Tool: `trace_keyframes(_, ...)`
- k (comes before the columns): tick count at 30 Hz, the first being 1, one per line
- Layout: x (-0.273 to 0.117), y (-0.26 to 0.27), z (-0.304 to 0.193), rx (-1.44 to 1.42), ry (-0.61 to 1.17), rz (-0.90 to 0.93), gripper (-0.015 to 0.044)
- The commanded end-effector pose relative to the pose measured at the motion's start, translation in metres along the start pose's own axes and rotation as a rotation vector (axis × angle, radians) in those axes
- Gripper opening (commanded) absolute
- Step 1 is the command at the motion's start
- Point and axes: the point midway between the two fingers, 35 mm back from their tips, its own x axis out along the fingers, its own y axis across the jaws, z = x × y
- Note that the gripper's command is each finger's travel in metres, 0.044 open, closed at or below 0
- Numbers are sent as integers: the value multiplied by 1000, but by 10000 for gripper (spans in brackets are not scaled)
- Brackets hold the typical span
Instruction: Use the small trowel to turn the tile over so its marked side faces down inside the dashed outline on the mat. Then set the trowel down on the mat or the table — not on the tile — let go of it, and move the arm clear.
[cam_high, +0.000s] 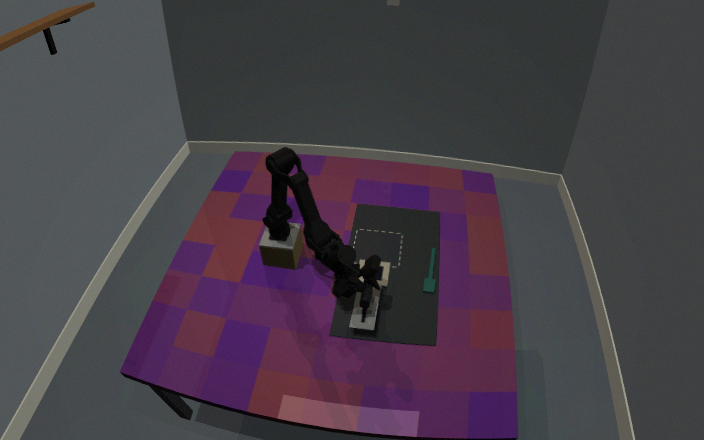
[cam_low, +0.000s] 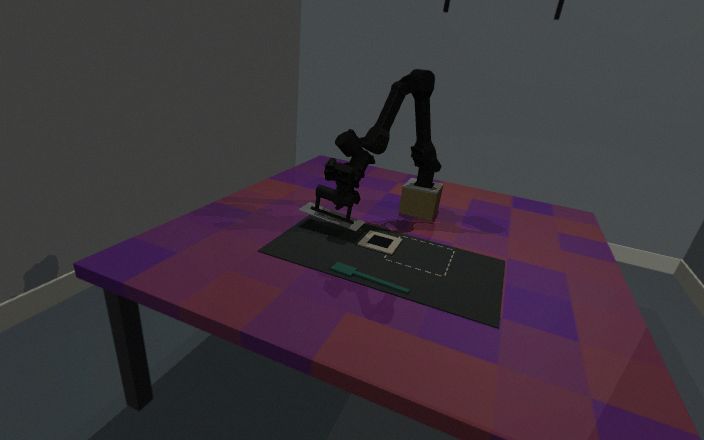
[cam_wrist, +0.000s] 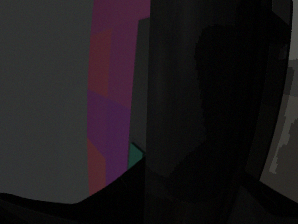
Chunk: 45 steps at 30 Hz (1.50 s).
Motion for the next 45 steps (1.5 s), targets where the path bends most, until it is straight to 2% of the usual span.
trace_keyframes(1,-2,2,1,-15,0,18,0)
trace_keyframes(25,22,-27,-6,-15,1,17,0)
trace_keyframes(45,22,-25,-33,-20,3,17,0)
